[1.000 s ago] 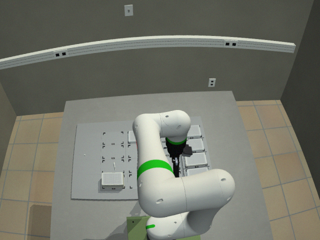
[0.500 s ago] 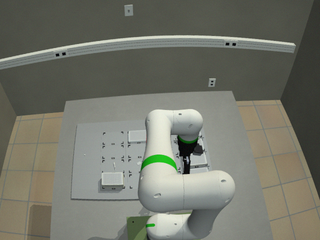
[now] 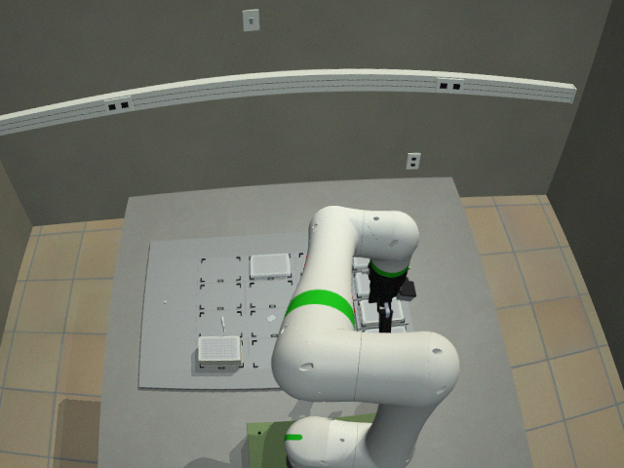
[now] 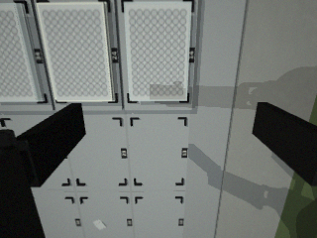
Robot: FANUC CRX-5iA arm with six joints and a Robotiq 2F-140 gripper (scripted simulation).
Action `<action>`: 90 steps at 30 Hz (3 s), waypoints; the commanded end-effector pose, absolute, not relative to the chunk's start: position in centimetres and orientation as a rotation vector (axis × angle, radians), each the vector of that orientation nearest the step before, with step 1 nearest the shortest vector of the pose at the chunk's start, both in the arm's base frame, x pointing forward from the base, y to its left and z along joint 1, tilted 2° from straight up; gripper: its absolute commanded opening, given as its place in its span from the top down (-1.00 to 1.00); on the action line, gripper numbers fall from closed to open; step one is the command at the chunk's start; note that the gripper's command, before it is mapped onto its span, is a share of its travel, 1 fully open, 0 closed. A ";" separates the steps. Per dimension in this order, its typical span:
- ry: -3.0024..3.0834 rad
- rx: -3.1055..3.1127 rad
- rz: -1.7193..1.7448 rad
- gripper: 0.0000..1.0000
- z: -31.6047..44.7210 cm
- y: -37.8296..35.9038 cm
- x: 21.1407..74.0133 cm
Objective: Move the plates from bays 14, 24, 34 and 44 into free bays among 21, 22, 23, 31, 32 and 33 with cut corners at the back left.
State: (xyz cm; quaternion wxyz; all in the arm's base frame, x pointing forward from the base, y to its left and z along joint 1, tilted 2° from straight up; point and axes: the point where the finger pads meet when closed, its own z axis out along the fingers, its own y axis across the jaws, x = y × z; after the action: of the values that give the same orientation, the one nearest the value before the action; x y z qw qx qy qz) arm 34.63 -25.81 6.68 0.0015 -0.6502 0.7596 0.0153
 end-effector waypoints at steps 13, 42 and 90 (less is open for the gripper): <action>2.383 -2.041 0.046 -1.00 6.8 -31.6 33.8; 2.383 -2.041 0.046 -1.00 6.8 -34.8 33.3; 2.383 -2.041 0.046 -1.00 6.7 -36.0 40.8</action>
State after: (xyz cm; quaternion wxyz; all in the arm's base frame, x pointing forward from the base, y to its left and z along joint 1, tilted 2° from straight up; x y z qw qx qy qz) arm 39.39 -35.65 6.60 0.0020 -0.6504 0.7594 0.0152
